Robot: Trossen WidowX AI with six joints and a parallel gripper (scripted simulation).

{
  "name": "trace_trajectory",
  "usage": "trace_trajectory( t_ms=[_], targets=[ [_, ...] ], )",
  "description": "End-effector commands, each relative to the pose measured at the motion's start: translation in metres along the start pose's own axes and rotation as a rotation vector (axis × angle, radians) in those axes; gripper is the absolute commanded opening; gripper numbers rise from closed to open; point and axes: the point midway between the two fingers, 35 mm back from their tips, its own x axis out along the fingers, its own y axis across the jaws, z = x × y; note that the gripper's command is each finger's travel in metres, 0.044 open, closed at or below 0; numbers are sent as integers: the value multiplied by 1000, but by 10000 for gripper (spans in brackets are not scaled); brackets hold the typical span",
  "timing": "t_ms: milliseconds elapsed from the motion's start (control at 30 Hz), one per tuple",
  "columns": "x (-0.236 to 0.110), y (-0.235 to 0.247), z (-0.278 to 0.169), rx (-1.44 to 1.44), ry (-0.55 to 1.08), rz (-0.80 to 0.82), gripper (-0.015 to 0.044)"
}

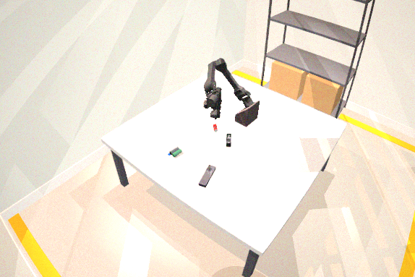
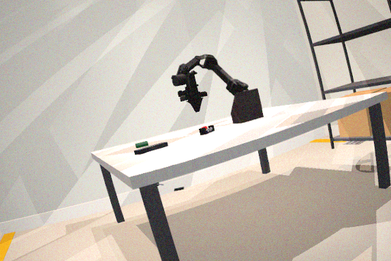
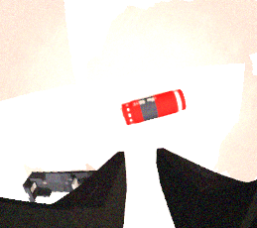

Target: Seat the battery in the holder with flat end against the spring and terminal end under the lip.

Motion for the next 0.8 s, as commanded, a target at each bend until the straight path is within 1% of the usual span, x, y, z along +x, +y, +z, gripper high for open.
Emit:
trace_trajectory(
  t_ms=[0, 67, 233, 300, 767],
  targets=[
    [19, -8, 1, 409, 1, -7, 184],
    [29, -11, 2, 638, 0, -7, 236],
    [52, -21, 3, 1211, -6, -7, 242],
    [57, -23, 3, 1356, -8, -7, 242],
    [58, -24, 3, 1374, -9, -7, 242]
  ],
)
